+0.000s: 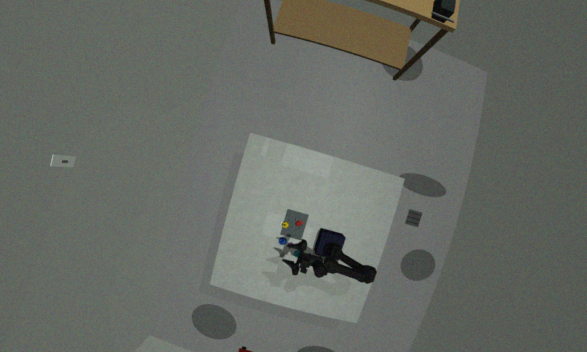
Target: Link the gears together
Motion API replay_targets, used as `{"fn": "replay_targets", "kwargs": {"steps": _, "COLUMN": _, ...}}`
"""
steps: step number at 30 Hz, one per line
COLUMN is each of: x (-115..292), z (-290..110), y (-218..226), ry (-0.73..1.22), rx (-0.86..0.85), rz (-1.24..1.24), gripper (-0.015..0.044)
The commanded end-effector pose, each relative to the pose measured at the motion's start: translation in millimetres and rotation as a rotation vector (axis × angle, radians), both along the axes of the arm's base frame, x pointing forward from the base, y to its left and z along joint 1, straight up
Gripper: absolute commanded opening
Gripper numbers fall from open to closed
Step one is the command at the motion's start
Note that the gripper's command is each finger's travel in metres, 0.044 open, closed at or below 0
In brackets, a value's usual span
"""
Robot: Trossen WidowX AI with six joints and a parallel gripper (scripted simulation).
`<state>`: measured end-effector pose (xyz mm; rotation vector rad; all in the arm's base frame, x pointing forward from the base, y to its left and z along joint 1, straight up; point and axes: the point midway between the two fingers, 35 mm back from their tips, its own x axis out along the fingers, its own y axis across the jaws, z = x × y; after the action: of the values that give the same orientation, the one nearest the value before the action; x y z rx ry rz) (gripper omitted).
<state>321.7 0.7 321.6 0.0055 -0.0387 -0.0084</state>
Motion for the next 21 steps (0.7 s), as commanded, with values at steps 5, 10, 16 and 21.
{"fn": "replay_targets", "kwargs": {"steps": 5, "x": 33, "z": -38, "y": 15, "ry": 0.229, "rx": 0.07, "rz": 0.036, "gripper": 0.044}}
{"fn": "replay_targets", "kwargs": {"steps": 10, "x": 64, "z": -102, "y": 40, "ry": 0.563, "rx": 0.149, "rz": 0.056, "gripper": 0.044}}
{"fn": "replay_targets", "kwargs": {"steps": 16, "x": 72, "z": -185, "y": 70, "ry": 0.968, "rx": 0.202, "rz": 0.026, "gripper": 0.044}}
{"fn": "replay_targets", "kwargs": {"steps": 21, "x": 61, "z": -247, "y": 89, "ry": 1.294, "rx": 0.218, "rz": -0.055, "gripper": 0.044}}
